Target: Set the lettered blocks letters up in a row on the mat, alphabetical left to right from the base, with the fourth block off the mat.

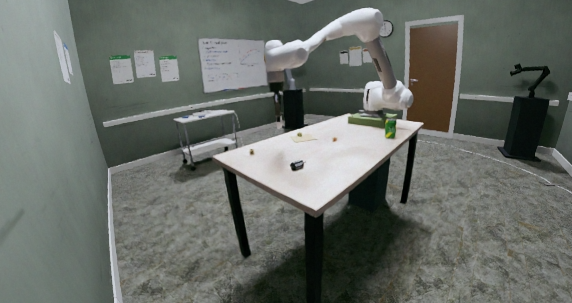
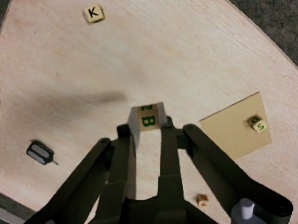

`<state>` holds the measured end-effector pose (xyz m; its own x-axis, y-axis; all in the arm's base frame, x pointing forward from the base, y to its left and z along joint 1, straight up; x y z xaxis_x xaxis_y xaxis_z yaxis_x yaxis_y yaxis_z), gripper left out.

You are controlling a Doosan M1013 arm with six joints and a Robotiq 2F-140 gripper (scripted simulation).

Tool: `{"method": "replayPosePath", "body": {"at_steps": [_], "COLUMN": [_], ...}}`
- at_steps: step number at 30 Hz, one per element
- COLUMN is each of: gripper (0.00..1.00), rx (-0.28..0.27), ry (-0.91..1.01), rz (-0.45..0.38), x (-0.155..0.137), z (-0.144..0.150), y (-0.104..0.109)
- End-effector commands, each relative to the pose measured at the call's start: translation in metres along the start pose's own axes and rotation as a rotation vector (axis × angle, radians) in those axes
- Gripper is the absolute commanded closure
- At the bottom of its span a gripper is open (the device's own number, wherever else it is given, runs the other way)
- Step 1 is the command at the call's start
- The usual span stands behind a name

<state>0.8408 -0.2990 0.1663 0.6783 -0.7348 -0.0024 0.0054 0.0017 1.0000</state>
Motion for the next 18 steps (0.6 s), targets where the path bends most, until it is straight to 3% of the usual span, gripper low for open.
{"method": "replayPosePath", "body": {"at_steps": [1, 18], "gripper": [0.78, 0.78], "rx": [0.007, 0.007], "ry": [0.139, 0.729], "rz": [0.002, 0.004], "x": [-0.009, -0.052], "z": [0.008, 0.043], "y": [0.001, -0.002]}}
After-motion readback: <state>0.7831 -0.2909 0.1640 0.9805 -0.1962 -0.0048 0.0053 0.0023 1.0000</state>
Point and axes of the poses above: the point where the finger pads meet when closed, its own y axis back along the fingers, its own z axis across the jaws, x = y × z, the point moved 7 cm from there along y, back along the fingers, and after that the axes turned 9 degrees about y, right-handed, at the moved point
